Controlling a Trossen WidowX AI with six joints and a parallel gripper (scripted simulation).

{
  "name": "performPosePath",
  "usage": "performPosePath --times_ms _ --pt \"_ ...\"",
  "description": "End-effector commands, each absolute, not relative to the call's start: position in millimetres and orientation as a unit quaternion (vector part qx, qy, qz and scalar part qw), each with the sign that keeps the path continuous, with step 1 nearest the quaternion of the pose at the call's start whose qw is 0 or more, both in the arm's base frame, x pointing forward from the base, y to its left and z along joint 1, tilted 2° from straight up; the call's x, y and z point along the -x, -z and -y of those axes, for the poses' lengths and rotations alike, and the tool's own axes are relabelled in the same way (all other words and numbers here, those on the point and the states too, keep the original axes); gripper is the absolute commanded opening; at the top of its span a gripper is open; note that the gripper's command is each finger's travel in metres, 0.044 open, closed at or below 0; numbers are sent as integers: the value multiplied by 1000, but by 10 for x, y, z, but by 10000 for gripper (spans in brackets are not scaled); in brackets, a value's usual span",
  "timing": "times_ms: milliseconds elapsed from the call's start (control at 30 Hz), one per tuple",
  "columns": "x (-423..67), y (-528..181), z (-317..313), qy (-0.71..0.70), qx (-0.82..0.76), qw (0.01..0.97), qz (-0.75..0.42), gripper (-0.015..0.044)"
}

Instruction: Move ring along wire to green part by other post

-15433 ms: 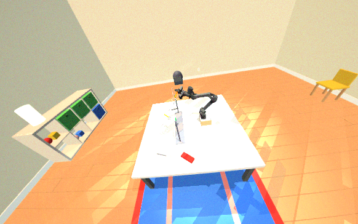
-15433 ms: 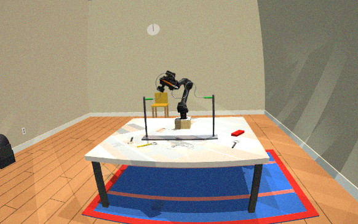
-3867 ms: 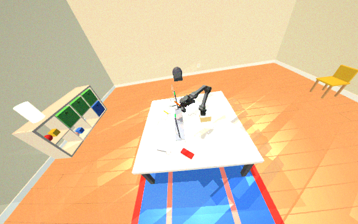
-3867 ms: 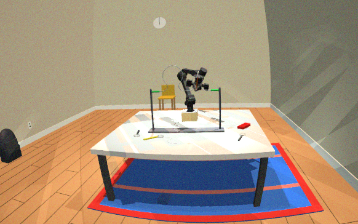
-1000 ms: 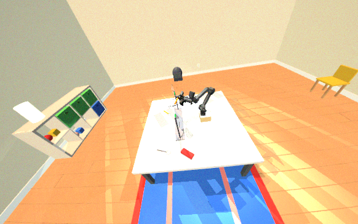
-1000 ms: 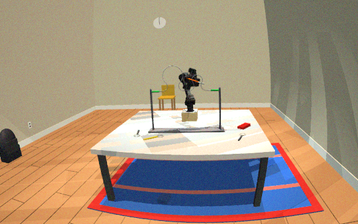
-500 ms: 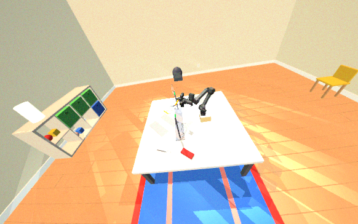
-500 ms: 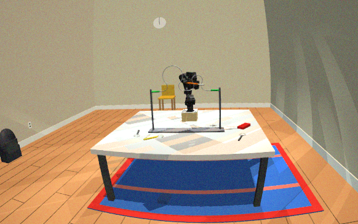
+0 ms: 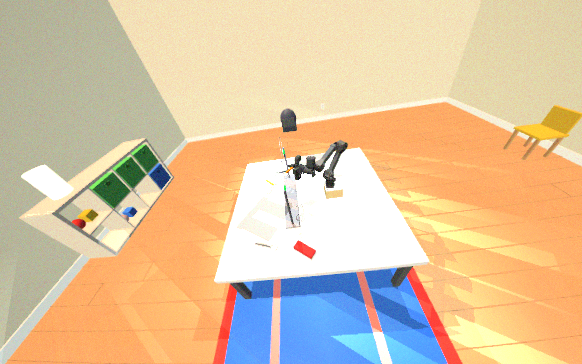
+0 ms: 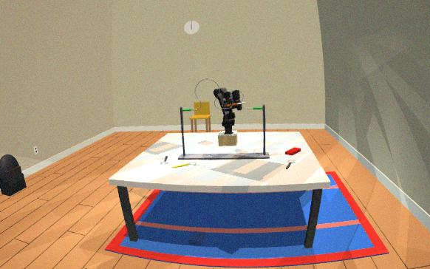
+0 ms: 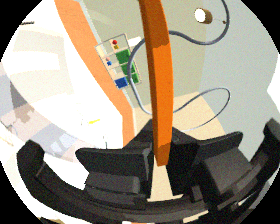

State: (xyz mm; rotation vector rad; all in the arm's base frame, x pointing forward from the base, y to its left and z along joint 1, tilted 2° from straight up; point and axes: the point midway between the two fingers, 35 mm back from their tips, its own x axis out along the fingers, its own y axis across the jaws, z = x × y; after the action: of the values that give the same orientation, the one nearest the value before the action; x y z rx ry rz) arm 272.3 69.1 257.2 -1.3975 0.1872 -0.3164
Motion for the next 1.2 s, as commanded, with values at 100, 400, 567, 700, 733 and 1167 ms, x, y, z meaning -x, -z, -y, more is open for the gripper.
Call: performPosePath --times_ms 100,400,567,700,733,1167 --pt "-2714 -2338 -741 131 593 787 -110 -150" --pt "-2797 -2031 -841 87 517 845 -104 -150" --pt "-2792 -1903 -916 74 480 867 -112 -150" --pt "-2779 -1797 -992 65 447 884 -122 -150" --pt "-2774 -1764 -1018 62 436 889 -125 -150" --pt "-2696 -1416 -1409 24 294 942 -161 -150"
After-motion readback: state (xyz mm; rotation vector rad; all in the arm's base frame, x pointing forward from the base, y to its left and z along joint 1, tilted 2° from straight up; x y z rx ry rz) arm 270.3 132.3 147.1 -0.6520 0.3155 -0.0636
